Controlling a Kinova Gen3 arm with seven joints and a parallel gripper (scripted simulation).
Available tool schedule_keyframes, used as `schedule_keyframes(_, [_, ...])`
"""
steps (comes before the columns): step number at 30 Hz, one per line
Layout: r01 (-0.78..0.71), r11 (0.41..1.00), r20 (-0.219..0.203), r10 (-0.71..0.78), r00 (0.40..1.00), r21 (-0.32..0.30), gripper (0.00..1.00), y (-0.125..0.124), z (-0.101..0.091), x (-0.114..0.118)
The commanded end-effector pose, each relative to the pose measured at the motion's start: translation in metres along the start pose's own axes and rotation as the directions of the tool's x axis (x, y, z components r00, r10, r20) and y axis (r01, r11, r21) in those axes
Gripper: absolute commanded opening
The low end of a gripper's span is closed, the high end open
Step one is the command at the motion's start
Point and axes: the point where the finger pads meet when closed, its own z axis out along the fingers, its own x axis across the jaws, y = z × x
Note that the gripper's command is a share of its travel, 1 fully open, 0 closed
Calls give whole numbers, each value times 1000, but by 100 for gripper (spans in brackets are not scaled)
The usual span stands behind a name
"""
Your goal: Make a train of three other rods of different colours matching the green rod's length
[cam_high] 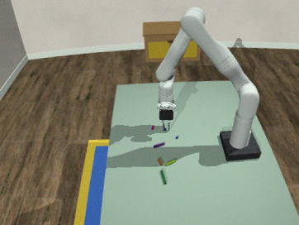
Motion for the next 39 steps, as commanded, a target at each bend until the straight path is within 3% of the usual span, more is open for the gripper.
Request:
schedule_keyframes(1, [-2, 1000, -7, 2, 1000, -3, 54, 0, -10, 3])
schedule_keyframes(15, [-2, 1000, -6, 2, 1000, -4, 54, 1, -74, 2])
schedule_keyframes(25, [-2, 1000, -13, 2, 1000, -6, 54, 1, -85, 4])
schedule_keyframes(26, [-2, 1000, -13, 2, 1000, -6, 100, 1, -85, 4])
schedule_keyframes(39, [-2, 1000, -13, 2, 1000, -6, 100, 1, -85, 4])
